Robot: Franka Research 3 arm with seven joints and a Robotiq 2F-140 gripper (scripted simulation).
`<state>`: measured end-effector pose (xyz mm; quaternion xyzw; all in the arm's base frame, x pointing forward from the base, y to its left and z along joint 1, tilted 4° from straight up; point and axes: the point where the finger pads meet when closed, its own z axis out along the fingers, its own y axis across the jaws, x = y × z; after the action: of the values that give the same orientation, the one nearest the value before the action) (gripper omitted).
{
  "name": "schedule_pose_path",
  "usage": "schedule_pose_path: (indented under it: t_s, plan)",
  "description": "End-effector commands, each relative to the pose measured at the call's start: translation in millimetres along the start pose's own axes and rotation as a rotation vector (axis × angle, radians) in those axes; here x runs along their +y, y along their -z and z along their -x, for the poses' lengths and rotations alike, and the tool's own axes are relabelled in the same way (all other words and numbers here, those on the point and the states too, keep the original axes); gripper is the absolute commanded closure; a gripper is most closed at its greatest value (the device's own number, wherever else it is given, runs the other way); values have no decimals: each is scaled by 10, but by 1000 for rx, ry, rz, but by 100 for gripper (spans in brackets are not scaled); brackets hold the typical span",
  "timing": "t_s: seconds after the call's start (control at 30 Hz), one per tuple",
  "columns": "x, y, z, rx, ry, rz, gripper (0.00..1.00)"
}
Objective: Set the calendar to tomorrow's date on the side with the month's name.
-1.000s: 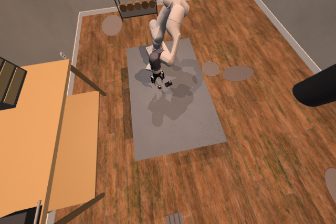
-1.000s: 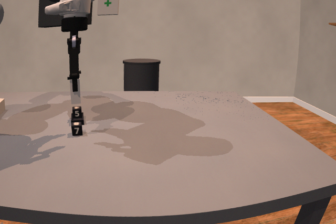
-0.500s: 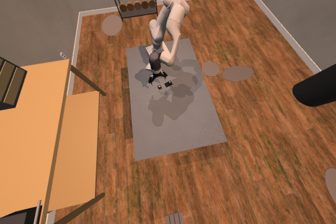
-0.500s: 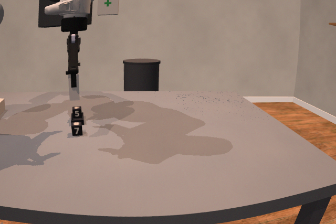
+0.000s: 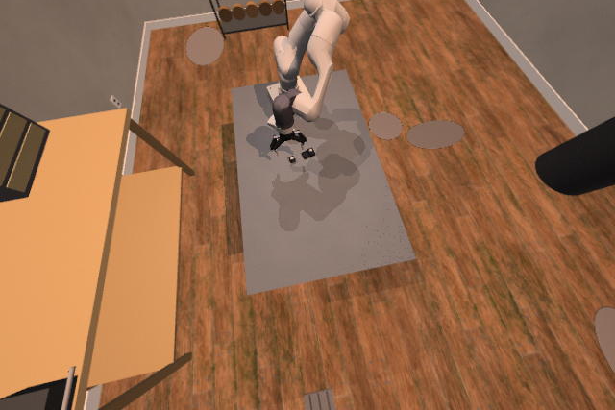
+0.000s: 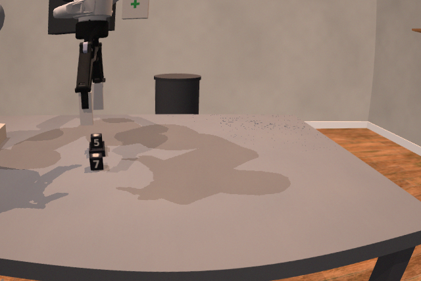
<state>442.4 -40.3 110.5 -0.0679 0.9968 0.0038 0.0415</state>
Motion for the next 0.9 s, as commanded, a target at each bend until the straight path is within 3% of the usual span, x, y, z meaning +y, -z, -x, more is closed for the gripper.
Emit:
schedule_pose_path:
  t_s: [0.0,0.87]
  plan:
    - [39,-8,-12,11,-174,8,0]
    - [38,-20,-22,13,-630,4,0]
